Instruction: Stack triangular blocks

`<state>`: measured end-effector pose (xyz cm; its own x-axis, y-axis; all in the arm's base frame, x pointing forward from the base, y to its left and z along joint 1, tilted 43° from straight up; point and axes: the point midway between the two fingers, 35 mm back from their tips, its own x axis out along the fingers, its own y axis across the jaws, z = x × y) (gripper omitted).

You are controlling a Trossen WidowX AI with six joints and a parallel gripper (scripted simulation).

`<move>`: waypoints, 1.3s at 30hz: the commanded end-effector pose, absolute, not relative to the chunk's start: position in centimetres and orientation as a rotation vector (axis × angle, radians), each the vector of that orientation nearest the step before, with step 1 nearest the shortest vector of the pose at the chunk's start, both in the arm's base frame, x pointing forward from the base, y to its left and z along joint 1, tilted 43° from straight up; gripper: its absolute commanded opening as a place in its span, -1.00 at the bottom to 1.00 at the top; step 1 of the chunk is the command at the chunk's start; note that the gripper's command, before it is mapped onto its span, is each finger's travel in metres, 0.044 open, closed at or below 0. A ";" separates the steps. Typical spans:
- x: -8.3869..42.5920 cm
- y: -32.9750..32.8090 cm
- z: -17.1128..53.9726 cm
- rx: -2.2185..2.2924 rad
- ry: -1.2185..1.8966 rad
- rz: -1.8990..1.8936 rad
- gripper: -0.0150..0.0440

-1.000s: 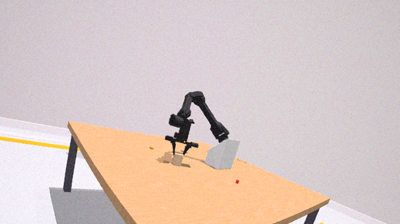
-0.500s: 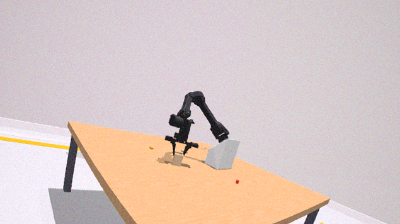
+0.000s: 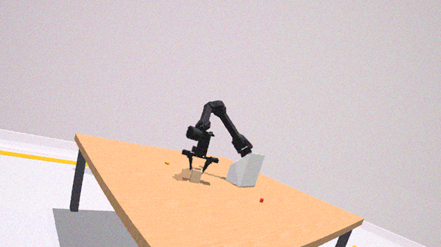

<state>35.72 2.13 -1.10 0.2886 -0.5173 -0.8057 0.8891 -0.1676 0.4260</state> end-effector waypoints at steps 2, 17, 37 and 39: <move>35.7 2.1 -1.1 1.175 0.419 -1.307 0.93; 34.1 6.1 4.4 1.179 0.425 -1.308 1.00; 33.0 7.9 7.1 1.178 0.433 -1.297 1.00; 33.0 7.9 7.1 1.178 0.433 -1.297 1.00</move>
<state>32.93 7.85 7.11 0.2920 -0.5069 -0.8110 0.8911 -0.1638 0.4232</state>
